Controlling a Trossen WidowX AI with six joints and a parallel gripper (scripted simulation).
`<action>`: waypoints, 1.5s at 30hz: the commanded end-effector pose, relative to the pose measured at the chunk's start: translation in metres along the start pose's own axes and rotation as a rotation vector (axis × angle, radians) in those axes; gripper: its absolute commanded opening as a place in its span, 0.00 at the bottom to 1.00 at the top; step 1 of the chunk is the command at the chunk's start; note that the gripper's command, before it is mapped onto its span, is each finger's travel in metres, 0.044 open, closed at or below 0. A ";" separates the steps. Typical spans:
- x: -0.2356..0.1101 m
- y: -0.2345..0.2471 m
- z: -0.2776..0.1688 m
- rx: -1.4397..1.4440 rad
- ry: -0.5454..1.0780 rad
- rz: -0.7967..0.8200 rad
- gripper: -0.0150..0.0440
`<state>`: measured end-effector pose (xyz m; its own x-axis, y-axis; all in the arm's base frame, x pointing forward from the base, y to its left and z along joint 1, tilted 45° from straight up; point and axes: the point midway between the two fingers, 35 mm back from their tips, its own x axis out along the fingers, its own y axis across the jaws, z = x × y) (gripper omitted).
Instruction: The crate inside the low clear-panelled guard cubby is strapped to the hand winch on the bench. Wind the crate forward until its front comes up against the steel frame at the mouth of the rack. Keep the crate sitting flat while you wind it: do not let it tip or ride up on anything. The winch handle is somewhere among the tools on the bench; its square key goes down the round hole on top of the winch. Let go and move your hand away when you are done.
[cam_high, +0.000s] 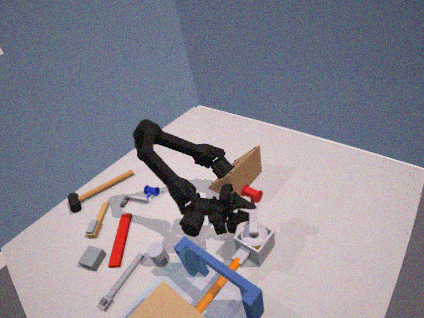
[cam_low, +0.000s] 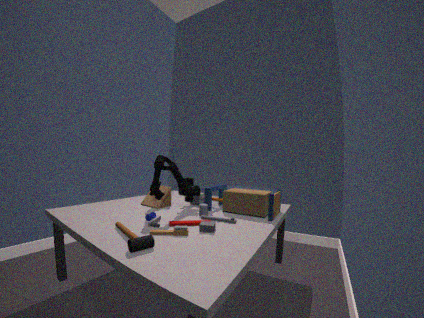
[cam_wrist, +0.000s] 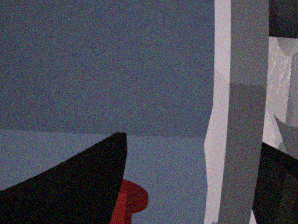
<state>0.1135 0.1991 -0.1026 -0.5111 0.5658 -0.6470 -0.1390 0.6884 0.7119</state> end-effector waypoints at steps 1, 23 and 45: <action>0.000 -0.001 0.000 0.000 -0.002 -0.010 0.66; 0.000 -0.001 0.000 0.000 -0.002 -0.010 0.66; 0.000 -0.007 0.003 0.000 0.000 0.000 0.66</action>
<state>0.1144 0.1984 -0.1025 -0.5191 0.5825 -0.6256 -0.1220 0.6739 0.7287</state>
